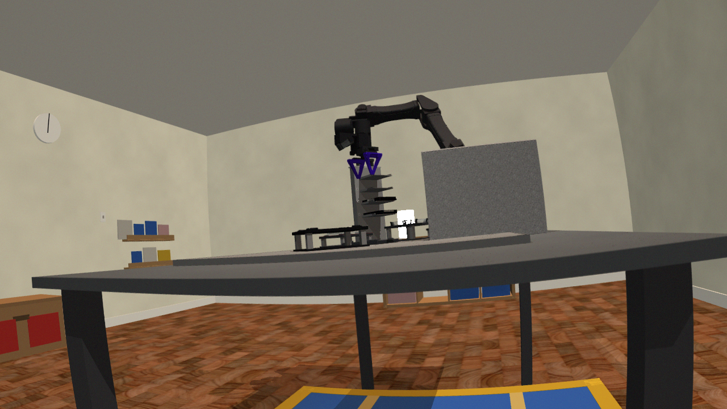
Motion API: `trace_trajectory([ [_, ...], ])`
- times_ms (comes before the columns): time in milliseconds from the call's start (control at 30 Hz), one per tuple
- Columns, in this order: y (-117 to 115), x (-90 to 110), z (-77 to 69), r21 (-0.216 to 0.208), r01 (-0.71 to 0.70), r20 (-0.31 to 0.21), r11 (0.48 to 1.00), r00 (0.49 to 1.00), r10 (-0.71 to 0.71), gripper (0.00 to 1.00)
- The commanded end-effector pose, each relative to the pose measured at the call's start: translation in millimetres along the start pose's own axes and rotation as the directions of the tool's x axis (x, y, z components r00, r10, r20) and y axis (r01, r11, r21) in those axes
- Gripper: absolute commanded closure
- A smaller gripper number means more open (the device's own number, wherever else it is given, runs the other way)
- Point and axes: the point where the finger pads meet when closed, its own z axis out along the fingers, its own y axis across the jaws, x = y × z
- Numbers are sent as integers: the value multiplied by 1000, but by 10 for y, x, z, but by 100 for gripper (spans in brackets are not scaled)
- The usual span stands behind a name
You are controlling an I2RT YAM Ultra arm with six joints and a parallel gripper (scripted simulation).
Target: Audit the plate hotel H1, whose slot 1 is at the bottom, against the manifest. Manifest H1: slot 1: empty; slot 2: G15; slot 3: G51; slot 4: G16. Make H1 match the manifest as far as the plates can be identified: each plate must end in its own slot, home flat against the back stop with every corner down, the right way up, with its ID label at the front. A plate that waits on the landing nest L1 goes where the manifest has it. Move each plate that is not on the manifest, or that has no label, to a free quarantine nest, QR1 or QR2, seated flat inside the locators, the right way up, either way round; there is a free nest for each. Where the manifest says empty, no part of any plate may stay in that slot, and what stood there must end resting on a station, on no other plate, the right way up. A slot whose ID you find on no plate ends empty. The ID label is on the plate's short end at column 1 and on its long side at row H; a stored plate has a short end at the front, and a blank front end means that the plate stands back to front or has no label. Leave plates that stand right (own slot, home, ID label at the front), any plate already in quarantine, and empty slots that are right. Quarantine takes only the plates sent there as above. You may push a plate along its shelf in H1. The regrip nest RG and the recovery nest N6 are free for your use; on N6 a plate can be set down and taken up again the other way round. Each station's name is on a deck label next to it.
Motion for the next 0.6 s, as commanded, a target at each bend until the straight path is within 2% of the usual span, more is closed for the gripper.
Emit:
trace_trajectory([
  [0,39,57,-40,-20,55,-14,998,998,-55,0],
  [33,39,57,-40,-20,55,-14,998,998,-55,0],
  [433,45,64,358,-19,55,-14,998,998,-55,0],
  [500,45,64,358,-19,55,-14,998,998,-55,0],
  [567,46,65,425,-19,55,-14,998,998,-55,0],
])
